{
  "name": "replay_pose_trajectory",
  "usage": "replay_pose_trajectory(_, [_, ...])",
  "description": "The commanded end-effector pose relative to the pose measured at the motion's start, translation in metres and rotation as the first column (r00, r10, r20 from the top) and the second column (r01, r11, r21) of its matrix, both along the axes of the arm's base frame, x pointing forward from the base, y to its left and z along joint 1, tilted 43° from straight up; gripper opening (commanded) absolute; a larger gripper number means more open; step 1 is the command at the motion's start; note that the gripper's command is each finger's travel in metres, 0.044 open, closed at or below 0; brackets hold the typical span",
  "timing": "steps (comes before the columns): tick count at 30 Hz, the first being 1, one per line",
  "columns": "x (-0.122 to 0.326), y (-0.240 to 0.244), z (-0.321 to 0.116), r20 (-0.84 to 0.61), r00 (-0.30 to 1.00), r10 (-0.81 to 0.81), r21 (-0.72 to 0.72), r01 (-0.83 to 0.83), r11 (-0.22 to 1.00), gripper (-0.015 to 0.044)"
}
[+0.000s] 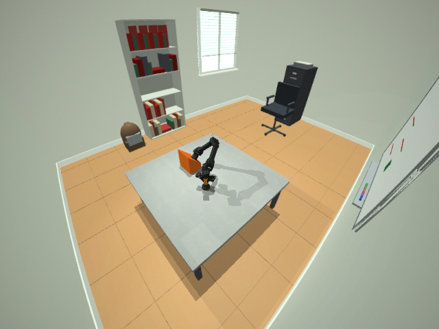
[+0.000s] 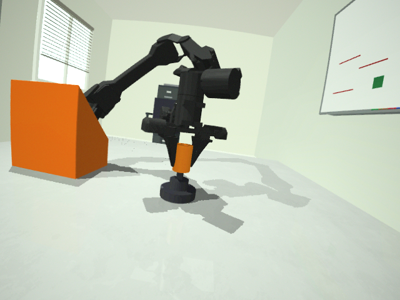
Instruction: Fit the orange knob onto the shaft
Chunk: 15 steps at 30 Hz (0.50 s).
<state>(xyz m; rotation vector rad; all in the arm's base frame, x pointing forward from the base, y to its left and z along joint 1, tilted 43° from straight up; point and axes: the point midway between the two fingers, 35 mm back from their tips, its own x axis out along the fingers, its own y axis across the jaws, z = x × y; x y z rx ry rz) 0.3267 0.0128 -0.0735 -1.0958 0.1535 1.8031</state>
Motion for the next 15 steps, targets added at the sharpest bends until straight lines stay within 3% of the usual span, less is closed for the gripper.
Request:
replay_pose_trajectory(1, [-0.0011, 0.0011, -0.0018, 0.054, 0.997, 0.059, 0.007, -0.059, 0.998, 0.0000])
replay_pose_trajectory(15, [-0.0005, 0.0028, -0.0027, 0.054, 0.997, 0.059, 0.007, -0.059, 0.998, 0.0000])
